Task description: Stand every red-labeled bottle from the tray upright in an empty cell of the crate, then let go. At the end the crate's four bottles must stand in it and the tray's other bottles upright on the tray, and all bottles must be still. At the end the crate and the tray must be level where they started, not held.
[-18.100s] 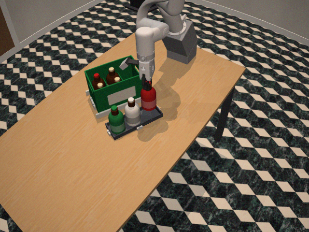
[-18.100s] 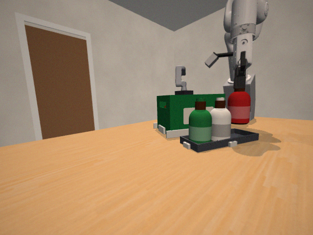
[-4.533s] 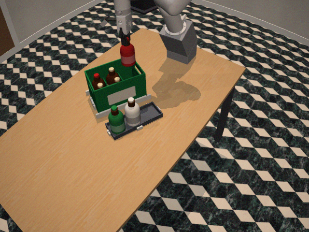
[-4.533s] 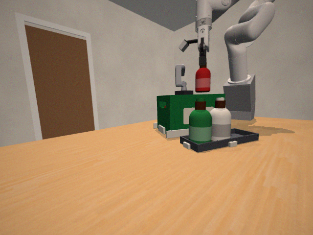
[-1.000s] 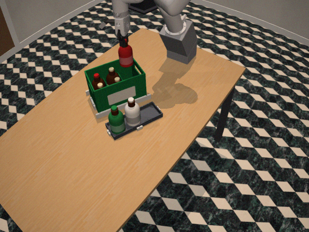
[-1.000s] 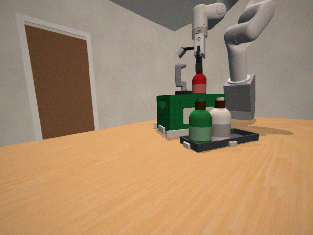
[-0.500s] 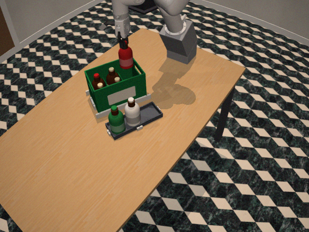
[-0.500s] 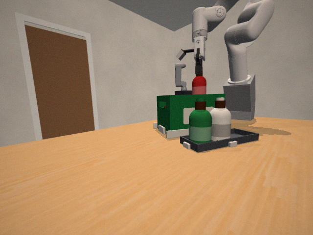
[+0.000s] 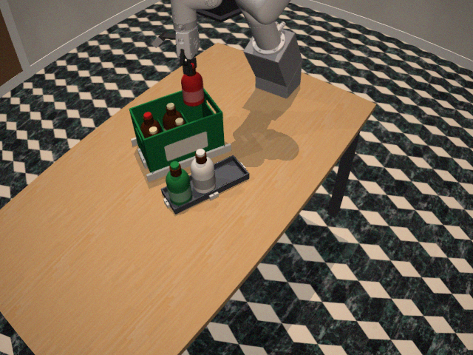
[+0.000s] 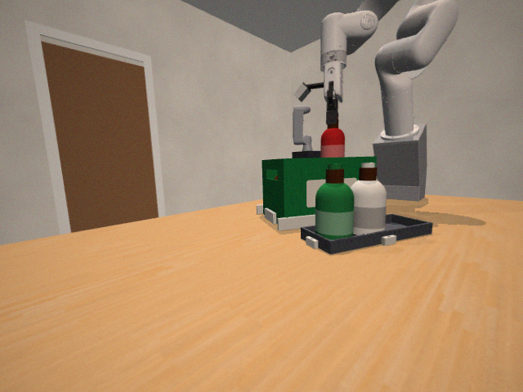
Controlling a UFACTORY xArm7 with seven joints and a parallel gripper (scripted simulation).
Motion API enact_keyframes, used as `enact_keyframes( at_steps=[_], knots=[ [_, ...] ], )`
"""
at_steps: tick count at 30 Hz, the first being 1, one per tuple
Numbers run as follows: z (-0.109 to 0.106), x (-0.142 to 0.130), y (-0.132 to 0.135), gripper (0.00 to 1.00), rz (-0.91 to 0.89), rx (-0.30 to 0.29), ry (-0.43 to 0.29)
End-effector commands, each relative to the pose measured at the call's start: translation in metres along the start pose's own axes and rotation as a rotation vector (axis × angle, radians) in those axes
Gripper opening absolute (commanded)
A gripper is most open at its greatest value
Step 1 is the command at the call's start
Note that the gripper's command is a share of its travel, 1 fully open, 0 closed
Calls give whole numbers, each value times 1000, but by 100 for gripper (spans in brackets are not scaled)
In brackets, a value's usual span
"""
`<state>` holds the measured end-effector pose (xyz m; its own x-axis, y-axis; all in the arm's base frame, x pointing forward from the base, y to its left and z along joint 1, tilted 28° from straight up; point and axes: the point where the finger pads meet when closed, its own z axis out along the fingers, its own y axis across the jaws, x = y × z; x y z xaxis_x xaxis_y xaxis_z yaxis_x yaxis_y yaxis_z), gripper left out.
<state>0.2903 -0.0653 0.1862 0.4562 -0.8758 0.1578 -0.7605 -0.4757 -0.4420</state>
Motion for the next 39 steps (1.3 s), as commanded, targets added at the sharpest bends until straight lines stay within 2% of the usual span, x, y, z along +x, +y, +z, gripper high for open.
enact_keyframes(
  at_steps=[1, 22, 39],
  knots=[
    [-1, 1, -1, 0, 0, 2, 3],
    [3, 1, -1, 0, 0, 2, 3],
    [18, 1, -1, 0, 0, 3, 3]
  ],
)
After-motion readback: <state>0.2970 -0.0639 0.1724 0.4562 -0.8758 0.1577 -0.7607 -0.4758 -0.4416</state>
